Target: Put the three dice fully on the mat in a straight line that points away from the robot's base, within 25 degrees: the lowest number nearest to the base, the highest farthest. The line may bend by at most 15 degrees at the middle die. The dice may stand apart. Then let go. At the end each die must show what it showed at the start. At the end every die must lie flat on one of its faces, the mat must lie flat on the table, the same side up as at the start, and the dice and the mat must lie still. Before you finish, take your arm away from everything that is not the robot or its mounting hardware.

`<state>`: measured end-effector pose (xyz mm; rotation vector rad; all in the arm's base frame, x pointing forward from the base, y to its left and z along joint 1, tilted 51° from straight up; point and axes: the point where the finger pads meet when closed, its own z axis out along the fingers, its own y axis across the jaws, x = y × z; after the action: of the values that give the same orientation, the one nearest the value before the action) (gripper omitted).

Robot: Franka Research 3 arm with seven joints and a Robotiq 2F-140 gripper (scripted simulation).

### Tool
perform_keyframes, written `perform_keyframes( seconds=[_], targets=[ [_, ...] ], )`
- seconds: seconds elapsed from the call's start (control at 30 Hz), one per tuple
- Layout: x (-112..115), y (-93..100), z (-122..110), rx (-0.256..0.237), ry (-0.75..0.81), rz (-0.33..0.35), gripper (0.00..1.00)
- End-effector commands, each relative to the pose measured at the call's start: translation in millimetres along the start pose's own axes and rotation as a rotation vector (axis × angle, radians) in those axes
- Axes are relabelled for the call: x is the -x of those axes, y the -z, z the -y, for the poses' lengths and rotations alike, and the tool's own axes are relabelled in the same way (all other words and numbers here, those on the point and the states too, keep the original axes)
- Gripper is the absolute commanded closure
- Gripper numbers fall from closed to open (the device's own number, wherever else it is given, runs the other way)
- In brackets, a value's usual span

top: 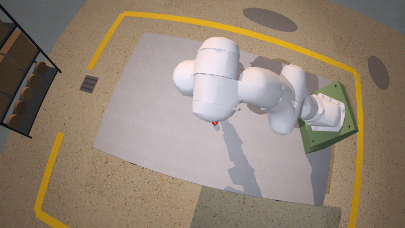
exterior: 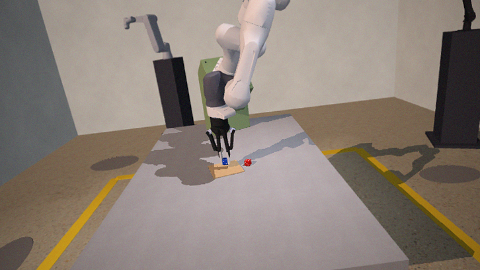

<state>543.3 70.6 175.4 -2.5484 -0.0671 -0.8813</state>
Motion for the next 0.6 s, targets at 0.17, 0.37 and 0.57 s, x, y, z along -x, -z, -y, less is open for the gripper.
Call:
perform_keyframes(
  seconds=[0.17,0.37,0.57],
  targets=[
    [-3.4,-17.0,-1.9,-0.012,0.048,-0.111,0.87],
    [-3.4,-17.5,-1.9,-0.012,0.048,-0.111,0.87],
    [-3.4,-17.5,-1.9,-0.012,0.048,-0.111,0.87]
  ],
)
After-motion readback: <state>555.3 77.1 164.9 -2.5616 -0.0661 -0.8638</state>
